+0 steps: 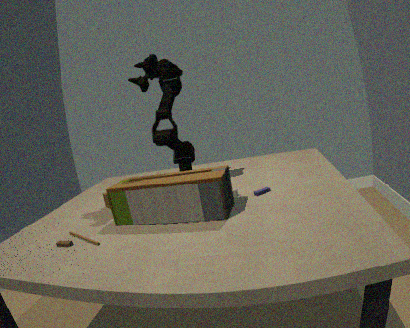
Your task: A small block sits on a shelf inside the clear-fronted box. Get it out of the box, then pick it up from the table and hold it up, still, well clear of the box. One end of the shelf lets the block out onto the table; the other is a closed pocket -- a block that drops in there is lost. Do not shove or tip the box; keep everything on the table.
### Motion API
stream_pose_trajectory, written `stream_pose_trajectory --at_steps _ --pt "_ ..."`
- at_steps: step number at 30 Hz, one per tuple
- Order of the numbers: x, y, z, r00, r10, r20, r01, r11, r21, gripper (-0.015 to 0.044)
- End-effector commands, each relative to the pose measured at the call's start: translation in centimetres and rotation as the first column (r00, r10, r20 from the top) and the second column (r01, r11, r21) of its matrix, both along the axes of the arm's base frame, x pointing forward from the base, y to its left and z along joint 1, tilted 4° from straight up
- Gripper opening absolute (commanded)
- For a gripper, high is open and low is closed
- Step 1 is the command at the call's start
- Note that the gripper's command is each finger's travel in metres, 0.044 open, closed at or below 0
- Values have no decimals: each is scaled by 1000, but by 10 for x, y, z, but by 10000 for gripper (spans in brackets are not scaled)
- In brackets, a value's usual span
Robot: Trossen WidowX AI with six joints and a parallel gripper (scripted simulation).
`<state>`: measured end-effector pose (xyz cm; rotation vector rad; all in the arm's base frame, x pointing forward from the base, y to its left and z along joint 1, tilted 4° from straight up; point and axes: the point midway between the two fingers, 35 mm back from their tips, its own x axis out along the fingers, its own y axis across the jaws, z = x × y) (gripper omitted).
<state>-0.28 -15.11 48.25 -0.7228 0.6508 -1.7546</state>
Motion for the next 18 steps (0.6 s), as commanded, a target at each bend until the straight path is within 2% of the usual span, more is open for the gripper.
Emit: stream_pose_trajectory --at_steps 1,10,18 --pt "-2 0 1 1000 -7 0 7 1000 -4 400" --pt "-81 33 30 947 -313 73 321 934 -159 400" --pt "-157 114 42 747 -622 232 664 695 -276 400"
